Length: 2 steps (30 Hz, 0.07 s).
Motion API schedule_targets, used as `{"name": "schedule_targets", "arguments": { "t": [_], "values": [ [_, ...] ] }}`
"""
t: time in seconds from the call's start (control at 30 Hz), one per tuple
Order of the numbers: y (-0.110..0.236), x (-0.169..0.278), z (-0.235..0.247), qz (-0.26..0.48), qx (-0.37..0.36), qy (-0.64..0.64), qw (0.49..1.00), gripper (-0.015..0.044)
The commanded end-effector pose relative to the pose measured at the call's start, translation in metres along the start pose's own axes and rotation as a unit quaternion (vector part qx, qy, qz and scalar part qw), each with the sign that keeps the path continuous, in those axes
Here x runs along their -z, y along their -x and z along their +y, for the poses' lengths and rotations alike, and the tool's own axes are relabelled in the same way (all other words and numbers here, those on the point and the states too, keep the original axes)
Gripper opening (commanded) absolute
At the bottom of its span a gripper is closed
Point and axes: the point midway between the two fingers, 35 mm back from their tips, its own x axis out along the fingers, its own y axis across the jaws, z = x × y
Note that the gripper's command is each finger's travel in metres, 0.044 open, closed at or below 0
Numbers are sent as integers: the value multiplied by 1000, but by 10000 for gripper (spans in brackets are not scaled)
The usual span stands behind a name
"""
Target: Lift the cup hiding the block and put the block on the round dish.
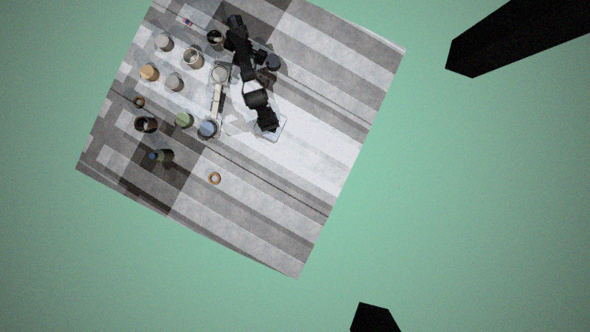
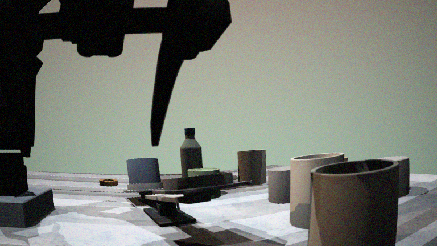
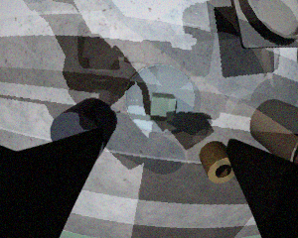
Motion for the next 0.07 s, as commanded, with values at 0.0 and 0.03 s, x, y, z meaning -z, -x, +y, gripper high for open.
{"name": "schedule_targets", "arguments": {
  "t": [0.0,0.03],
  "values": [
    [-1,0,0,-3,-3,-1,1000,440],
    [-1,0,0,-3,-3,-1,1000,440]
  ]
}}
